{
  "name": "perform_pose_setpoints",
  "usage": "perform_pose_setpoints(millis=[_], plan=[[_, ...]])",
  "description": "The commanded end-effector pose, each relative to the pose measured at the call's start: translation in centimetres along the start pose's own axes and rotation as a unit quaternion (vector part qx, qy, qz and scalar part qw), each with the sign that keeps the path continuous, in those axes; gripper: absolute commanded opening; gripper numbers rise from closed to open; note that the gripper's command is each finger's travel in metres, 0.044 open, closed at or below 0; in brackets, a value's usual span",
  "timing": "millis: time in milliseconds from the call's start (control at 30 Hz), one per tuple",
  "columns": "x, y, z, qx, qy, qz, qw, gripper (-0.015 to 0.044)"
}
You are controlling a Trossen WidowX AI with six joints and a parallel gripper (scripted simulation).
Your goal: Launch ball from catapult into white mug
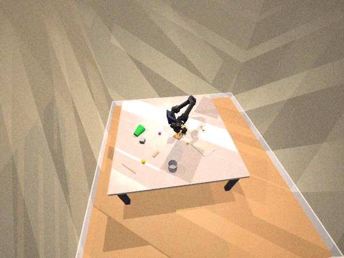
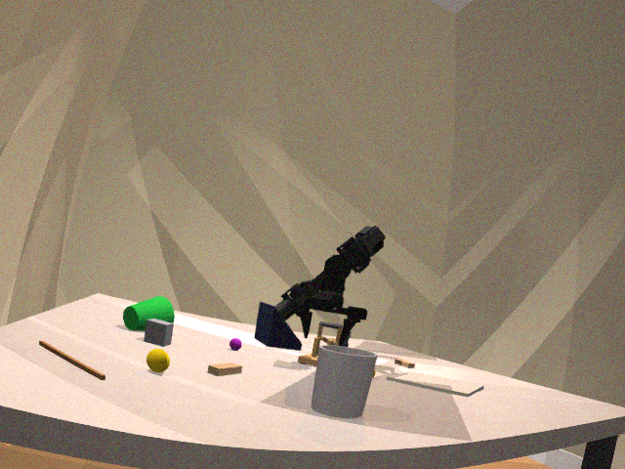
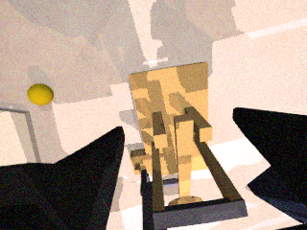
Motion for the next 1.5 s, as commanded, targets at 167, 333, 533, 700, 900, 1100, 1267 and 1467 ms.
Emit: perform_pose_setpoints(millis=[167, 333, 533, 700, 900, 1100, 1267, 1467], plan=[[-1.7, -0.1, 0.2, -0.003, 0.002, -0.002, 1.0, 0.044], [-2.5, -0.1, 0.3, -0.003, 0.003, -0.002, 1.0, 0.044], [-3.1, -0.1, 0.4, -0.003, 0.003, -0.002, 1.0, 0.044], [-2.7, 0.0, 0.2, 0.0, 0.001, -0.001, 1.0, 0.0335], [-2.7, 0.0, 0.2, 0.0, 0.001, -0.001, 1.0, 0.0177], [-2.7, 0.0, 0.2, 0.0, 0.001, -0.001, 1.0, 0.0098], [1.1, -0.1, 0.1, 0.0, 0.001, 0.001, 1.0, 0.0], [2.3, -0.1, 0.1, 0.002, 0.001, 0.001, 1.0, 0.0]])
Point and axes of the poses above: the point midway between the two fingers, 35 mm back from their tips, its own x axis back along the fingers, its own y axis across the jaws, z = x × y, the point moved 3 cm from there along x, back along the fingers, and after that the axes turned 14 degrees about x, right-handed, at the moved point
